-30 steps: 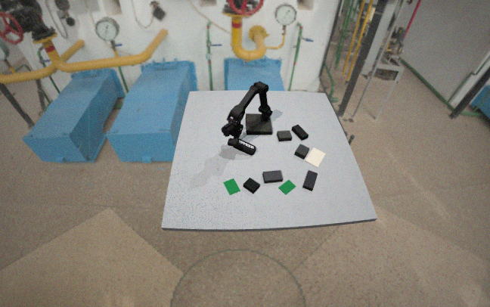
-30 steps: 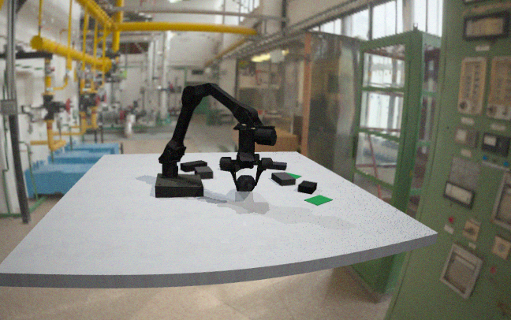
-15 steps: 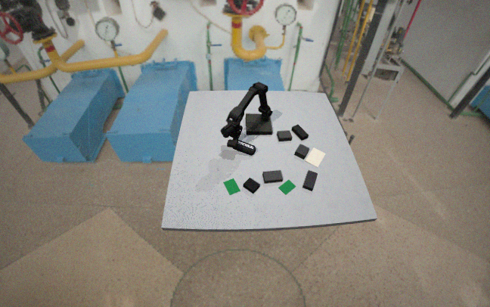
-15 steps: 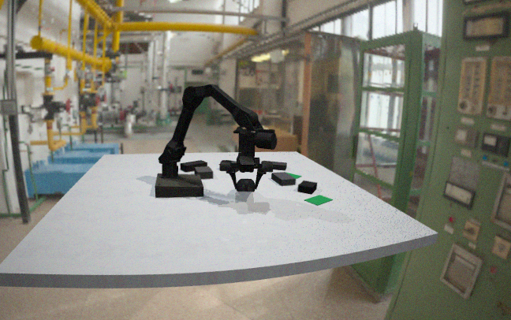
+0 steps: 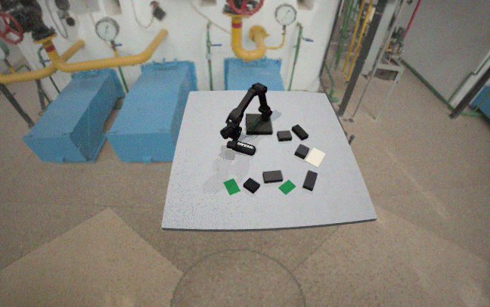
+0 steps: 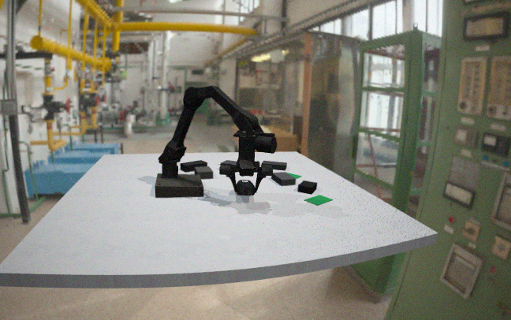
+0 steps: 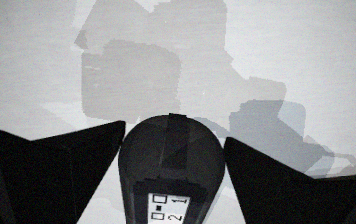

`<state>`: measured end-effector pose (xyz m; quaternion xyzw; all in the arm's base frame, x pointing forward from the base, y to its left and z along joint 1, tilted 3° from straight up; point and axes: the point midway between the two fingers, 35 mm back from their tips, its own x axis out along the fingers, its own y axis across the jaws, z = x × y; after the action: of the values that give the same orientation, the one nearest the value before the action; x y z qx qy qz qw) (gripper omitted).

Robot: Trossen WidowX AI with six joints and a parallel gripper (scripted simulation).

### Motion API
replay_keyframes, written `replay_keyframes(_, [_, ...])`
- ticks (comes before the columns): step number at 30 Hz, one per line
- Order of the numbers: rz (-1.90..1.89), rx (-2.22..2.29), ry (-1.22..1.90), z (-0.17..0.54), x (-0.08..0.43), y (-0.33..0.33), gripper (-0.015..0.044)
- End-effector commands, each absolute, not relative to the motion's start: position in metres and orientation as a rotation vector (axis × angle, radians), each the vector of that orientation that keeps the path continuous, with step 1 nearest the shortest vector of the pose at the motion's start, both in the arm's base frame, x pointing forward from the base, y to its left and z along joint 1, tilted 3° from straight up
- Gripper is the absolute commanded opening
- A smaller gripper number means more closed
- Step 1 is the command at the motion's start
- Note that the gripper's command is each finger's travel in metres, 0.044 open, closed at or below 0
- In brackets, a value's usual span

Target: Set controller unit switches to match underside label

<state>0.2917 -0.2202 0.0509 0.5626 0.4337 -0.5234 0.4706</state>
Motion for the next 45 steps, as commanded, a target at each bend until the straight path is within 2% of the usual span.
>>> replay_keyframes(1, [-1.275,1.378,1.088,0.043,0.291,-0.217,0.0338])
replay_keyframes(44, [-1.283,1.377,1.070,0.024,0.293,-0.222,0.0338])
replay_keyframes(45, [-1.283,1.376,1.072,0.022,0.292,-0.221,0.0364])
